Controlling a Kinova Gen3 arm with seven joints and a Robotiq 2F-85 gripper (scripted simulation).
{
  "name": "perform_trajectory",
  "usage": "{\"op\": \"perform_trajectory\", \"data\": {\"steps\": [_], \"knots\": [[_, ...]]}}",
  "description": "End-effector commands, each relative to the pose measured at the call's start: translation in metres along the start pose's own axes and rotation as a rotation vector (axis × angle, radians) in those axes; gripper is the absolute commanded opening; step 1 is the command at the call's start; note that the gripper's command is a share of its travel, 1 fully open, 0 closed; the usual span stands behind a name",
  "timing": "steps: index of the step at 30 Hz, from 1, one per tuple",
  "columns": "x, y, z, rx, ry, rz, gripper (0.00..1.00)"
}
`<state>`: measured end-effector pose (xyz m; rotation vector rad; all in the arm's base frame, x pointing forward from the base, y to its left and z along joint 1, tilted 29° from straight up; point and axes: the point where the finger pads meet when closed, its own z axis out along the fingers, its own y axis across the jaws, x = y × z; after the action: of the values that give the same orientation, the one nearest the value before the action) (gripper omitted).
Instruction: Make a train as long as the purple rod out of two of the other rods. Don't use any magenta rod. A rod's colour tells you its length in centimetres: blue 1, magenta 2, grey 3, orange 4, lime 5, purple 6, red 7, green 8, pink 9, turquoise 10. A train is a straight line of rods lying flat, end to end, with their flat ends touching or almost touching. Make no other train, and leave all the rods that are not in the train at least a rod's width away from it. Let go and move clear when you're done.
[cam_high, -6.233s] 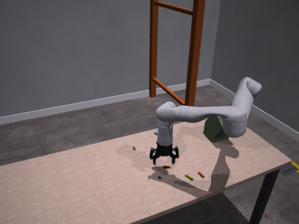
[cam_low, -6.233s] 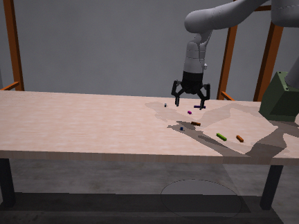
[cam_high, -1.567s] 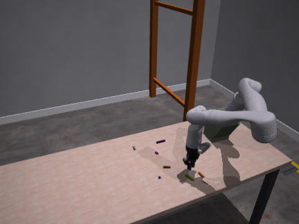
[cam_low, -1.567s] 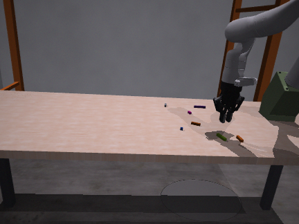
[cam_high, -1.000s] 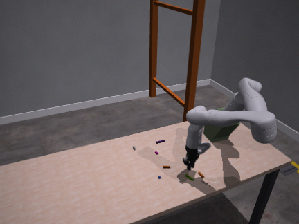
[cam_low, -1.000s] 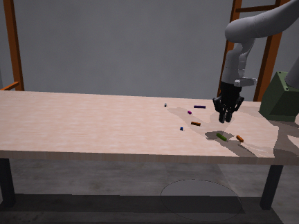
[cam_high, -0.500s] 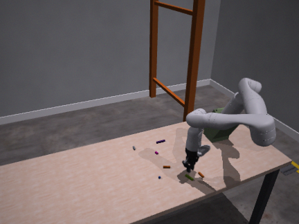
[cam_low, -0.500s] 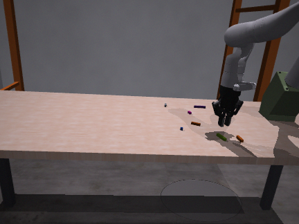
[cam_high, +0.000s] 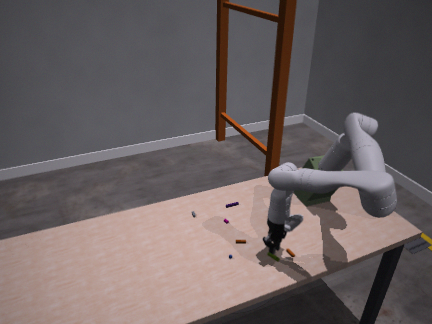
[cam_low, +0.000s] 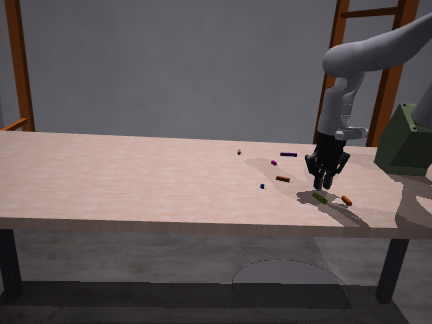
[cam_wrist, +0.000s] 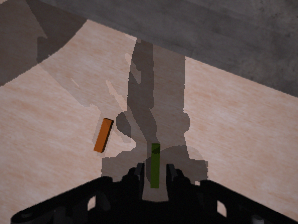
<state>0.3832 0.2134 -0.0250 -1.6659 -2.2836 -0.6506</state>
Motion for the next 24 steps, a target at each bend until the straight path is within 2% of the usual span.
{"op": "perform_trajectory", "data": {"steps": [1,24], "knots": [[-0.0011,0.0008,0.0052,0.0,-0.004,-0.003,0.24],[-0.0009,0.0009,0.0142,0.0,-0.004,-0.003,0.24]]}}
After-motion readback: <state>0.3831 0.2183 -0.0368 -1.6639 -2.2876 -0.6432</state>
